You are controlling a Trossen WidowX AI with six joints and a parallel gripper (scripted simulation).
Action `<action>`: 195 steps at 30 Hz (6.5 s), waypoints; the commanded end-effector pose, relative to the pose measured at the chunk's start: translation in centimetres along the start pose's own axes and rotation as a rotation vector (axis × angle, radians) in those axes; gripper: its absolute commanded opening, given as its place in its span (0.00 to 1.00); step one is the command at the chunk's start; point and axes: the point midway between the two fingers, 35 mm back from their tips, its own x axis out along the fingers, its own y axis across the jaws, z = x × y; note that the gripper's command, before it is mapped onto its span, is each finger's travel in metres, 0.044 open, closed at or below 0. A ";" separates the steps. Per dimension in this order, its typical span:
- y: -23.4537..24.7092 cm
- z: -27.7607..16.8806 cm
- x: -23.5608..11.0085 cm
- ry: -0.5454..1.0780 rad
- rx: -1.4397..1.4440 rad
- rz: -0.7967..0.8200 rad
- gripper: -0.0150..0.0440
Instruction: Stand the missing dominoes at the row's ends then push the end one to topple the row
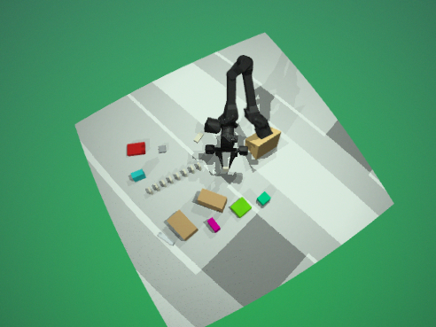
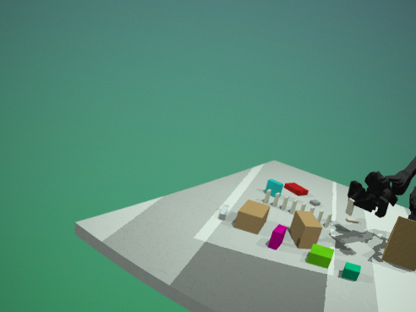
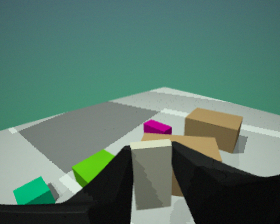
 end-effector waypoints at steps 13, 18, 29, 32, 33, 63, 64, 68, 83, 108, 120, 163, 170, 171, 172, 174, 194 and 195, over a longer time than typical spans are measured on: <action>0.1 -0.5 0.1 0.001 -0.004 0.003 0.44; -0.2 -1.6 0.3 0.007 -0.006 0.008 0.44; -0.5 -4.0 0.7 0.015 -0.008 0.015 0.44; -0.5 -4.7 0.8 0.016 -0.008 0.016 0.44; -0.5 -4.9 0.9 0.016 -0.007 0.016 0.44; 0.4 -11.0 1.6 0.003 0.002 0.004 0.44; 0.4 -11.0 1.6 0.003 0.002 0.004 0.44; 0.4 -11.0 1.6 0.003 0.002 0.004 0.44; 0.4 -11.0 1.6 0.003 0.002 0.004 0.97; 0.7 -7.0 6.1 0.473 0.282 0.256 1.00; 1.1 -5.0 5.4 1.206 0.223 0.176 1.00; 0.3 -9.7 4.5 1.469 0.002 -0.004 0.96; 0.3 -9.7 4.5 1.469 0.002 -0.004 0.64; 0.3 -9.7 4.5 1.469 0.002 -0.004 0.60; 0.3 -9.7 4.5 1.469 0.002 -0.004 0.56; 0.3 -9.7 4.5 1.469 0.002 -0.004 0.47; 0.2 -0.1 4.5 1.443 0.012 0.002 0.44; 0.3 1.3 4.2 1.449 0.011 0.002 0.44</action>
